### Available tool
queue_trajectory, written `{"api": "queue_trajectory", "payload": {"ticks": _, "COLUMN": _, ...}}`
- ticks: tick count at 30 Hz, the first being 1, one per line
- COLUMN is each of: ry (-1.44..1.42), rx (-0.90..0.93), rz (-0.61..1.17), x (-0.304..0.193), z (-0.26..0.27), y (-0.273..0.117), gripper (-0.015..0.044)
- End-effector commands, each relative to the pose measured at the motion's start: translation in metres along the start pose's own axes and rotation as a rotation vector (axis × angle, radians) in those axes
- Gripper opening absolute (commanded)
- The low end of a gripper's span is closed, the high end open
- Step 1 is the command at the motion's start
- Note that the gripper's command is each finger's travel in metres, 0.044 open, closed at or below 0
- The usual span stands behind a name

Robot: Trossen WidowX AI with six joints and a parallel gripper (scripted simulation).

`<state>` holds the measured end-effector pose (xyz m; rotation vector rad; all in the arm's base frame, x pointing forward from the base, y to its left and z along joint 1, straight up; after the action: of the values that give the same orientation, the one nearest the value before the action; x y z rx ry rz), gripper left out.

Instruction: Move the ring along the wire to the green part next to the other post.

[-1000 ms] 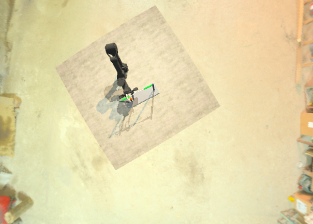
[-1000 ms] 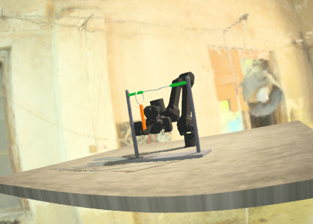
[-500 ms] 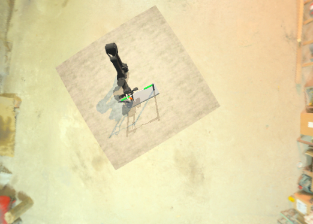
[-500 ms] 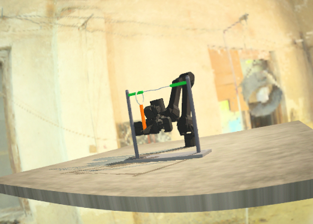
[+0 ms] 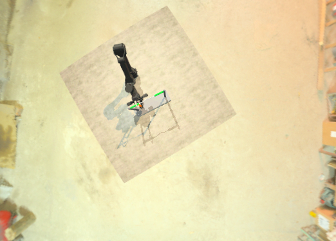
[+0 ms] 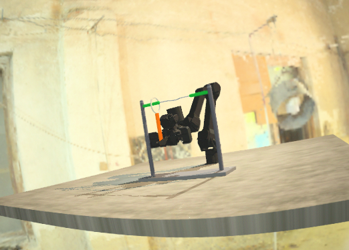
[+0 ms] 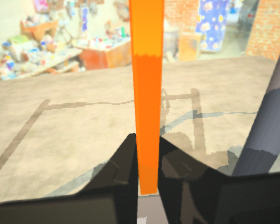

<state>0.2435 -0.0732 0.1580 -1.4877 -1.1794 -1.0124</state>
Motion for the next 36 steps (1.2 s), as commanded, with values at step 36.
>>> {"api": "queue_trajectory", "payload": {"ticks": 36, "ry": -0.005, "rx": -0.007, "rz": -0.01, "x": 0.008, "z": 0.009, "y": 0.001, "gripper": -0.015}}
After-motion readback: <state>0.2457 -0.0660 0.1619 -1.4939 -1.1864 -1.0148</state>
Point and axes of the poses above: the point midway between the two fingers, 35 mm back from their tips, its own y axis out along the fingers, its own z axis across the jaws, x = y × z, the point moved 7 cm from there along -y, back along the fingers, and after that the axes turned 12 degrees about -y, right-handed, at the moved point
